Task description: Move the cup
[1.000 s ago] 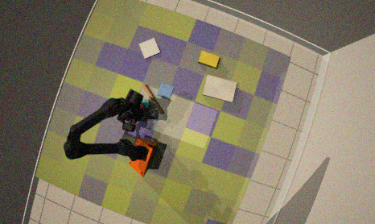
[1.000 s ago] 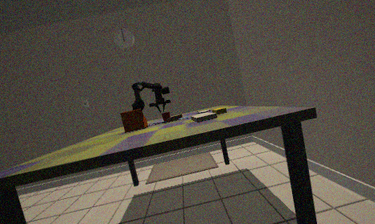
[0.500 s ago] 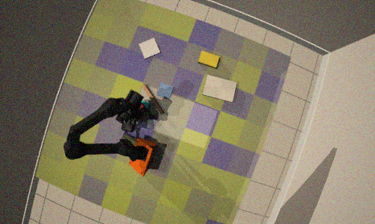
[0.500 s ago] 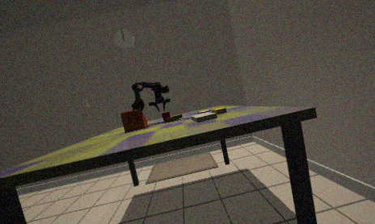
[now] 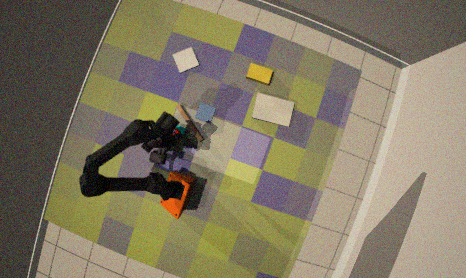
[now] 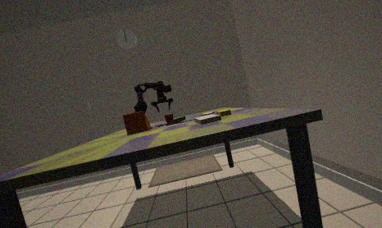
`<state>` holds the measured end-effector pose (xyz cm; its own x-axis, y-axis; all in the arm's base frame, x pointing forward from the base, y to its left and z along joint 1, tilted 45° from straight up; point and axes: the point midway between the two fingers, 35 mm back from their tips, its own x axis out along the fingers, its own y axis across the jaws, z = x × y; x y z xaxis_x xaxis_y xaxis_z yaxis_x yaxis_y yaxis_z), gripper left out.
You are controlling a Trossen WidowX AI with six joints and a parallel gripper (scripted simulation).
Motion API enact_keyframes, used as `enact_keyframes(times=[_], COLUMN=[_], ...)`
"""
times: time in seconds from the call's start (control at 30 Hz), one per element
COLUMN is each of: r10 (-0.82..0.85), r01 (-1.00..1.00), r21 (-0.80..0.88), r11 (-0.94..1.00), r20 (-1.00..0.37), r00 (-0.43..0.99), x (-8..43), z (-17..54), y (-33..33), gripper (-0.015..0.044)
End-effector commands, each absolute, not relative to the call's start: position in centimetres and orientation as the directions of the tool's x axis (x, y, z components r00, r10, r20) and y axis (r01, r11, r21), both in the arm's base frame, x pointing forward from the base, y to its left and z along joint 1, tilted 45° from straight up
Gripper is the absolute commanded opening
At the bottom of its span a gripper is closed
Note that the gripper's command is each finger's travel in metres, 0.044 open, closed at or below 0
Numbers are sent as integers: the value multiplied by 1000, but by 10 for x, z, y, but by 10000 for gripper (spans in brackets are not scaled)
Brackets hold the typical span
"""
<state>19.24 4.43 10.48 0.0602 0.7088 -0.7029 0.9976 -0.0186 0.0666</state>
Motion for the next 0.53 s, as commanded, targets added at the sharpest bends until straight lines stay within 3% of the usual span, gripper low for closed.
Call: enact_keyframes(times=[0.0, 0.5], r10=[703, 708], r01=[997, 997], r21=[73, 73], r11=[-18, -20], r20=[-708, -704], r00=[65, 66], x=[193, 190], z=[115, 133], y=[33, 16], gripper=[440, 440])
